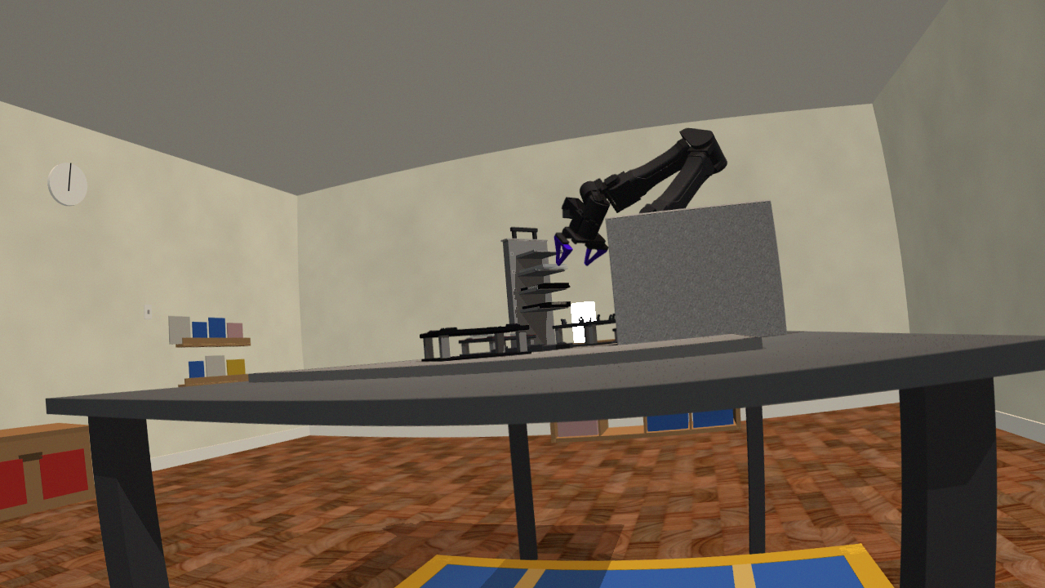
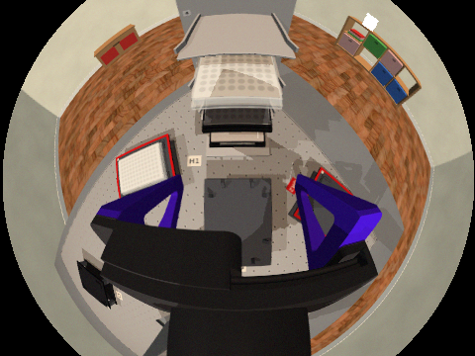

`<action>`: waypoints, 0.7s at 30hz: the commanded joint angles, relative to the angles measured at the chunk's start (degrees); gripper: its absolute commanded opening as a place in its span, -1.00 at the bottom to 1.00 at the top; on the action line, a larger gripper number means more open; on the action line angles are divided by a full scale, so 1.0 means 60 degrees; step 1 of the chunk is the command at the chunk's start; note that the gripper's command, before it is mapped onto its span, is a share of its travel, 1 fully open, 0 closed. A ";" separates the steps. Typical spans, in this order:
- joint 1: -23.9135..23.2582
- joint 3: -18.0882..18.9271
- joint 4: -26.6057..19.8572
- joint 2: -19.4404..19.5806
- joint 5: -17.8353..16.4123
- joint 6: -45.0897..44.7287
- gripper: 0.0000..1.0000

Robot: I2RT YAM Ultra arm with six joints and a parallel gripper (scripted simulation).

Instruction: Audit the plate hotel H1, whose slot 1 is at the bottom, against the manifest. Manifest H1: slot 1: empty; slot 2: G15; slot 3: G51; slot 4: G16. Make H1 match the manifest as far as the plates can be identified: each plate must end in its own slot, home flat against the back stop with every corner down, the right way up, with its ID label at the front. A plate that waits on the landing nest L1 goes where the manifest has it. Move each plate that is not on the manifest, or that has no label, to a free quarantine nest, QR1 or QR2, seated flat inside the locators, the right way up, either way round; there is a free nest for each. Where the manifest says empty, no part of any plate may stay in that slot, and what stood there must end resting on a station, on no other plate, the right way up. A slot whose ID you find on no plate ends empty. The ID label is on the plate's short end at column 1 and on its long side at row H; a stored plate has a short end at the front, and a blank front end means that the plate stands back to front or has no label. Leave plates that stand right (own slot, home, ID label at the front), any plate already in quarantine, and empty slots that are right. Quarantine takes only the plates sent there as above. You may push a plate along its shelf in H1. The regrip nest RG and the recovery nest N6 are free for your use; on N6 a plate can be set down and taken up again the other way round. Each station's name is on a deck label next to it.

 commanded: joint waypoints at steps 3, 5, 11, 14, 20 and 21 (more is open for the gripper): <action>-0.0027 0.0224 0.0079 0.0202 -0.0134 -0.0030 1.00; -0.0054 0.0307 0.0107 0.0307 -0.0160 -0.0038 1.00; -0.0130 0.0560 0.0180 0.0618 -0.0235 -0.0060 1.00; -0.0154 0.0646 0.0201 0.0720 -0.0259 -0.0067 1.00; -0.0211 0.0863 0.0247 0.0972 -0.0316 -0.0084 1.00; -0.0222 0.0907 0.0255 0.1022 -0.0326 -0.0087 1.00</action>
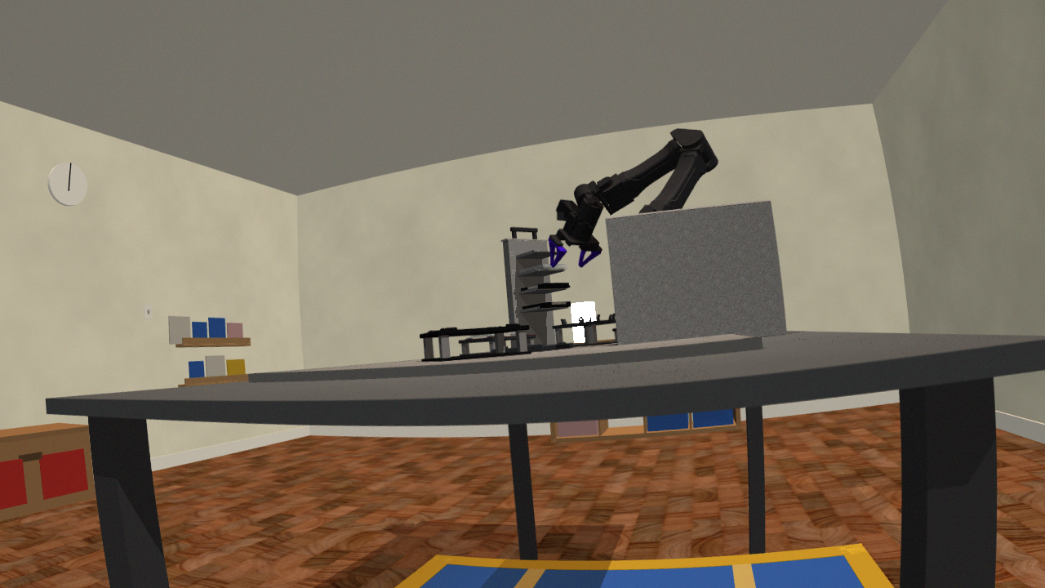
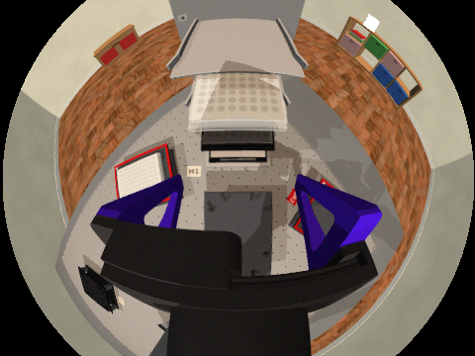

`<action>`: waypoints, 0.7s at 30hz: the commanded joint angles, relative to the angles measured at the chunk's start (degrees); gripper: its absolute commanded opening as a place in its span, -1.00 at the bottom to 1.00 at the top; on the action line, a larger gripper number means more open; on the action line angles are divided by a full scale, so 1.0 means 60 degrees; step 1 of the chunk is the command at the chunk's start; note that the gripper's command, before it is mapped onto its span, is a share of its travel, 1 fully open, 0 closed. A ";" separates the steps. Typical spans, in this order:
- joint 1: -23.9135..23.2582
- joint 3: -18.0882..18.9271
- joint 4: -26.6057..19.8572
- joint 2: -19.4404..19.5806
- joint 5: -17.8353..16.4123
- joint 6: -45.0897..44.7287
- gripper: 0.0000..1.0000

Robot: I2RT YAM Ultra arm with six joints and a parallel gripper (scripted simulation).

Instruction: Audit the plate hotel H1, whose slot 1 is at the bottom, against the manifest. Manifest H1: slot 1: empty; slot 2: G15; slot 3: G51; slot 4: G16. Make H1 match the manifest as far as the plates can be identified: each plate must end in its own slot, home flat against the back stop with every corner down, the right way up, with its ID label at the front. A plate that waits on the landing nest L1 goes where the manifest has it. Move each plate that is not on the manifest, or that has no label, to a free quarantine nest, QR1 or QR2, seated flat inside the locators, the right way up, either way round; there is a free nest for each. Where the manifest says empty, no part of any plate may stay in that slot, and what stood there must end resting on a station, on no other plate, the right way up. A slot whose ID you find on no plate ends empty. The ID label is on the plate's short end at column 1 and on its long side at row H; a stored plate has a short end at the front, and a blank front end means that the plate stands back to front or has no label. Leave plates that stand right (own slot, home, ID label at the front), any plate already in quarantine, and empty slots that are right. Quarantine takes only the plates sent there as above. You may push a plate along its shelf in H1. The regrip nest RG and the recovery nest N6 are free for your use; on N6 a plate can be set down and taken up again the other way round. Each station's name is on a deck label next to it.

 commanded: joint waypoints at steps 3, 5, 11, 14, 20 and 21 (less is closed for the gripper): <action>-0.0018 0.0257 0.0056 0.0177 -0.0122 -0.0024 1.00; -0.0039 0.0346 0.0069 0.0276 -0.0143 -0.0030 1.00; -0.0080 0.0527 0.0091 0.0471 -0.0183 -0.0041 1.00; -0.0109 0.0664 0.0104 0.0616 -0.0212 -0.0050 1.00; -0.0165 0.0944 0.0122 0.0903 -0.0267 -0.0065 1.00; -0.0174 0.0991 0.0124 0.0950 -0.0276 -0.0068 1.00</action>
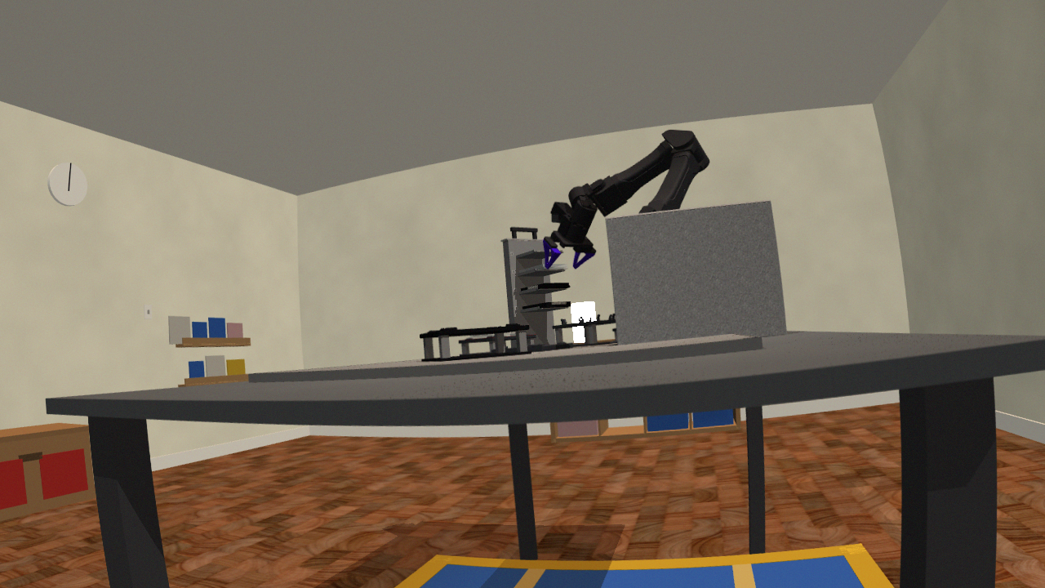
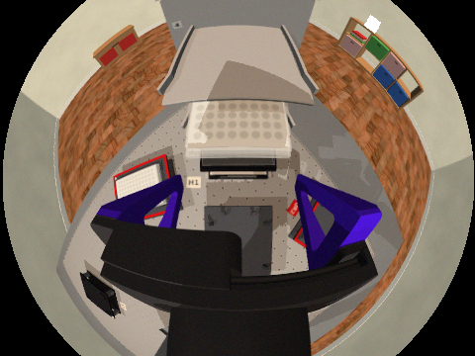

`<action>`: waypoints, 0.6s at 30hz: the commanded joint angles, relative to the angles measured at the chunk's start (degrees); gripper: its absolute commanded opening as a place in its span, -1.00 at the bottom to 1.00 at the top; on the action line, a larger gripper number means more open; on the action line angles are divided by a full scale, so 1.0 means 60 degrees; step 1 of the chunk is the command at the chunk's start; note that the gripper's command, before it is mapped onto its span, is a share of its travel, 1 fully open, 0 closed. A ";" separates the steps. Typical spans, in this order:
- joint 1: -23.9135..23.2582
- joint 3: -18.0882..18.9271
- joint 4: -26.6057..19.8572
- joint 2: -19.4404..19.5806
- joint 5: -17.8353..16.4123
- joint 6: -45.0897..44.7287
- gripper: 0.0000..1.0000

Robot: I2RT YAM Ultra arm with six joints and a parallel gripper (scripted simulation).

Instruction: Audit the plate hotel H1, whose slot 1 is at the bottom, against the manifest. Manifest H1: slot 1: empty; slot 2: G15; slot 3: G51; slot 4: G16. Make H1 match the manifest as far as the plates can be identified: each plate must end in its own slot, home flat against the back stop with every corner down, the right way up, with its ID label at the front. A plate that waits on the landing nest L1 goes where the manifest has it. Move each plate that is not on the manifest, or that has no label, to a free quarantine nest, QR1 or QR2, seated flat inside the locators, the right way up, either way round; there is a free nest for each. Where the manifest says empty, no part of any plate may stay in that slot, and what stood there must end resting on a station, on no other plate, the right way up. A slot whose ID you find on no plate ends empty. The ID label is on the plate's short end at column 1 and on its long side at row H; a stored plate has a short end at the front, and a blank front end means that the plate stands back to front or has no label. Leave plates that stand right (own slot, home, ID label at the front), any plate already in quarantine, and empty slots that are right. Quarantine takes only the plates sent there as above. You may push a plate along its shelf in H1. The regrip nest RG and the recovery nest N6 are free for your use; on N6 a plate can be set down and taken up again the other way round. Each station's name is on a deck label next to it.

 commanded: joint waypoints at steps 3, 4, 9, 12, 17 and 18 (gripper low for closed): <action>-0.0007 0.0273 0.0036 0.0162 -0.0109 -0.0021 1.00; -0.0015 0.0321 0.0037 0.0209 -0.0117 -0.0023 1.00; -0.0040 0.0466 0.0037 0.0349 -0.0142 -0.0030 1.00; -0.0065 0.0611 0.0035 0.0488 -0.0166 -0.0037 1.00; -0.0104 0.0857 0.0026 0.0717 -0.0205 -0.0048 1.00; -0.0111 0.0907 0.0023 0.0763 -0.0213 -0.0050 1.00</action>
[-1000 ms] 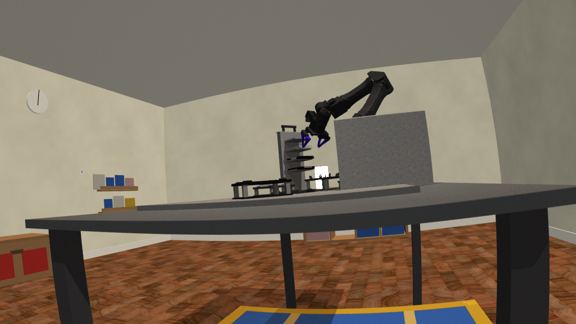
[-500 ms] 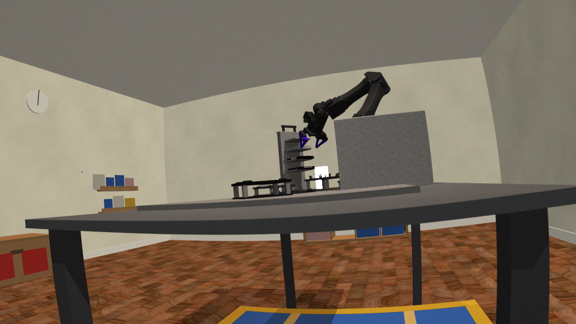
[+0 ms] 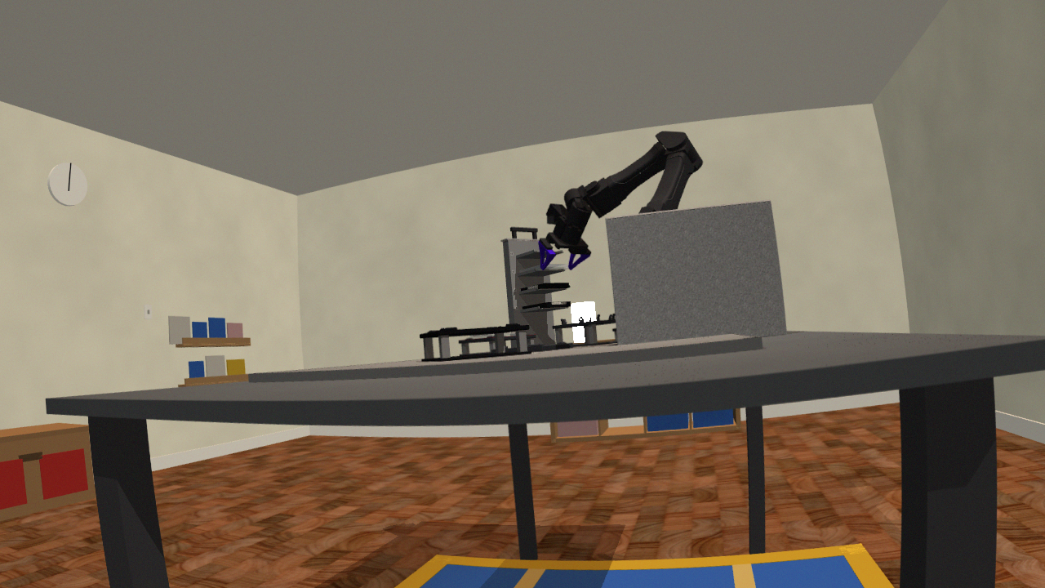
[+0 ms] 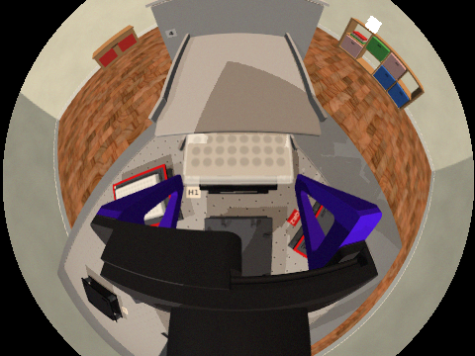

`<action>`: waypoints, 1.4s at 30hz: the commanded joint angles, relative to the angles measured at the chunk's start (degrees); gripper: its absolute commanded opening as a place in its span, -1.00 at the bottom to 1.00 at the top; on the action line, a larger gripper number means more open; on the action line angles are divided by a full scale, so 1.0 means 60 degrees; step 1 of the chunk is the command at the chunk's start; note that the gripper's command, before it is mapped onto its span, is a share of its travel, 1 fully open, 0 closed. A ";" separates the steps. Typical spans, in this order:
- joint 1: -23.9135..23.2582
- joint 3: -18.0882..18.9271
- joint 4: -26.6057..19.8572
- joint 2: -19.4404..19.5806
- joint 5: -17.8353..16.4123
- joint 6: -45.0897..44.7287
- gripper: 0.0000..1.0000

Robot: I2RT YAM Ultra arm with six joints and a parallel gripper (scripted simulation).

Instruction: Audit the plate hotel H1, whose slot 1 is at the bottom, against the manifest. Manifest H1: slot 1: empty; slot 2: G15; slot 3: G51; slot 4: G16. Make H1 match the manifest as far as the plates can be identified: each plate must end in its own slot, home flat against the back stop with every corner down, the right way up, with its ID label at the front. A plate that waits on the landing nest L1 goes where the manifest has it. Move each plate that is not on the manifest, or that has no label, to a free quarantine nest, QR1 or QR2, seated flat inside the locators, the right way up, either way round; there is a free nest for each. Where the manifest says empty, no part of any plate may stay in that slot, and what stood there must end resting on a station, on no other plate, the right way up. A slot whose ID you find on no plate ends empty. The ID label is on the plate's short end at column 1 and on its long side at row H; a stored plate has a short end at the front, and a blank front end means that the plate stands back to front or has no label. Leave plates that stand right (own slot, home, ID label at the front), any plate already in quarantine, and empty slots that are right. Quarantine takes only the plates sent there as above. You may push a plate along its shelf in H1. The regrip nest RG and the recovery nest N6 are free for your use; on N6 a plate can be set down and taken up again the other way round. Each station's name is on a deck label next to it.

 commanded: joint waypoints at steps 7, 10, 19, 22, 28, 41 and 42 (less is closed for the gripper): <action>-0.0017 0.0386 -0.0002 0.0239 -0.0114 -0.0023 1.00; -0.0025 0.0449 -0.0007 0.0296 -0.0123 -0.0026 1.00; -0.0024 0.0448 -0.0006 0.0296 -0.0122 -0.0025 0.72; -0.0024 0.0448 -0.0006 0.0296 -0.0122 -0.0025 0.72; -0.0024 0.0448 -0.0006 0.0296 -0.0122 -0.0025 0.72; -0.0002 0.0357 -0.0012 0.0202 -0.0100 -0.0019 0.72; 0.0005 0.0307 -0.0009 0.0157 -0.0093 -0.0017 0.72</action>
